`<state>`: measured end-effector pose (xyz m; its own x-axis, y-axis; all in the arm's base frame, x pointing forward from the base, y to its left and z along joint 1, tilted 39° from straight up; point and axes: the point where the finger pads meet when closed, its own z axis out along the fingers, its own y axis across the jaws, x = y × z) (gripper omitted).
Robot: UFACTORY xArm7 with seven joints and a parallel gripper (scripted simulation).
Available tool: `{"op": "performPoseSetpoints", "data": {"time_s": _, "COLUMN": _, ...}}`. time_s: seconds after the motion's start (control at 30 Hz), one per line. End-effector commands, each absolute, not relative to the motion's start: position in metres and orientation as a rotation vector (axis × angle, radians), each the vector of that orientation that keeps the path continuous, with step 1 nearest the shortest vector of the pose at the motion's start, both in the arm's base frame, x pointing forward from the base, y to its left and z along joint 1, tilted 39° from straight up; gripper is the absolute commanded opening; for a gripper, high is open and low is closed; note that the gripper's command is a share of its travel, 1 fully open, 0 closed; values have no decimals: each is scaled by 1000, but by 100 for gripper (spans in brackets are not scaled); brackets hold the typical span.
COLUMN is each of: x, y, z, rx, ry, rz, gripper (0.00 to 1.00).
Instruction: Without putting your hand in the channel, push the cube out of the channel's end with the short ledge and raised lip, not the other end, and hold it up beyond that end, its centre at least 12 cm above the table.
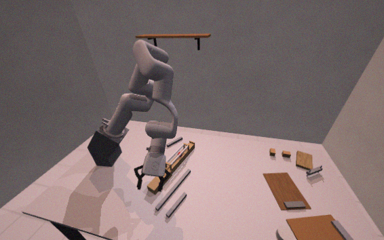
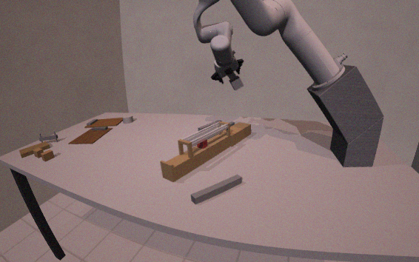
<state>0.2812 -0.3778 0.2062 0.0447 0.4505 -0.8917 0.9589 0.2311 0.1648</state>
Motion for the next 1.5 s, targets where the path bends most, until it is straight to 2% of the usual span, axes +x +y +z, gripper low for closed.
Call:
{"op": "performPoseSetpoints", "data": {"time_s": 0.0, "x": 281, "y": -379, "z": 207, "rx": 1367, "ry": 1556, "rz": -677, "gripper": 100}}
{"op": "performPoseSetpoints", "data": {"time_s": 0.03, "x": 281, "y": -379, "z": 207, "rx": 1367, "ry": 1556, "rz": -677, "gripper": 100}}
{"op": "performPoseSetpoints", "data": {"time_s": 0.07, "x": 281, "y": -379, "z": 207, "rx": 1367, "ry": 1556, "rz": -677, "gripper": 0}}
{"op": "performPoseSetpoints", "data": {"time_s": 0.6, "x": 300, "y": -377, "z": 226, "rx": 1494, "ry": 1391, "rz": -608, "gripper": 0}}
{"op": "performPoseSetpoints", "data": {"time_s": 1.0, "x": 334, "y": -359, "z": 254, "rx": 1789, "ry": 1026, "rz": -428, "gripper": 0}}
{"op": "performPoseSetpoints", "data": {"time_s": 1.47, "x": 338, "y": -354, "z": 256, "rx": 1833, "ry": 975, "rz": -400, "gripper": 0}}
